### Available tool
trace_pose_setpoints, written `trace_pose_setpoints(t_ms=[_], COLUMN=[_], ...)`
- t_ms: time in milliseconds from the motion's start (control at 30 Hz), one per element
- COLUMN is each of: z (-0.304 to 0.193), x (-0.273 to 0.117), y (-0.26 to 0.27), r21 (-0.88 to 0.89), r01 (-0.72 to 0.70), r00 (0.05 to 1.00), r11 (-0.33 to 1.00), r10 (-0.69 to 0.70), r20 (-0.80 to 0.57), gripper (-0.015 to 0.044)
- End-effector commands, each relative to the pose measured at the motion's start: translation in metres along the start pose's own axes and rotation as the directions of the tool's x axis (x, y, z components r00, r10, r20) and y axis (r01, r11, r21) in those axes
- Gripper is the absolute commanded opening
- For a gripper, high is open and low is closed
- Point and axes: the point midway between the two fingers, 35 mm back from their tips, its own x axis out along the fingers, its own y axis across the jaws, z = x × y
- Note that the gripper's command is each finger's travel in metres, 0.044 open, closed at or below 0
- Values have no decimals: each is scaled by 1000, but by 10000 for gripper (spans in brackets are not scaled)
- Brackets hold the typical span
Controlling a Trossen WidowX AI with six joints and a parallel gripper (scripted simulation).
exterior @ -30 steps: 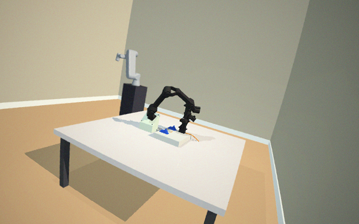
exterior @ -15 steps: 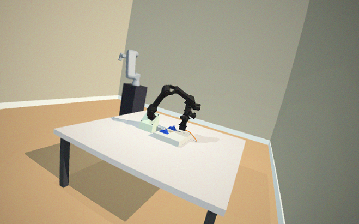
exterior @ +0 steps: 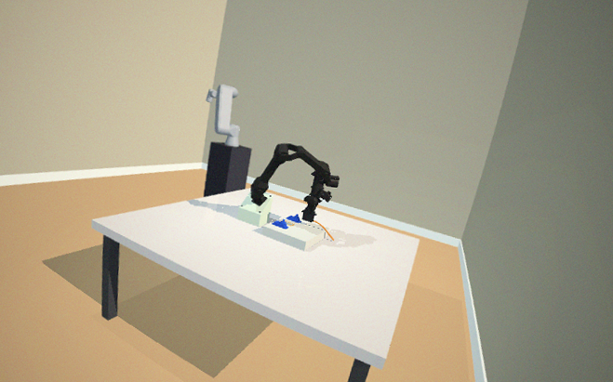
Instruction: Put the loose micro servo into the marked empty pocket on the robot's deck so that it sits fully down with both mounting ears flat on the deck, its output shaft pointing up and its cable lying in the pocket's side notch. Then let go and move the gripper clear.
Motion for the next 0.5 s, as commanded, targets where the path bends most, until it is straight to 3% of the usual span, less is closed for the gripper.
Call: trace_pose_setpoints(t_ms=[0, 467], z=[-2, -8], x=[-2, -2], y=[-9, -76], r21=[10, 9], r01=[-9, -4], r00=[1000, 1000], r11=[1000, 1000], r10=[9, 4], r20=[6, 4], gripper=[0, 0])
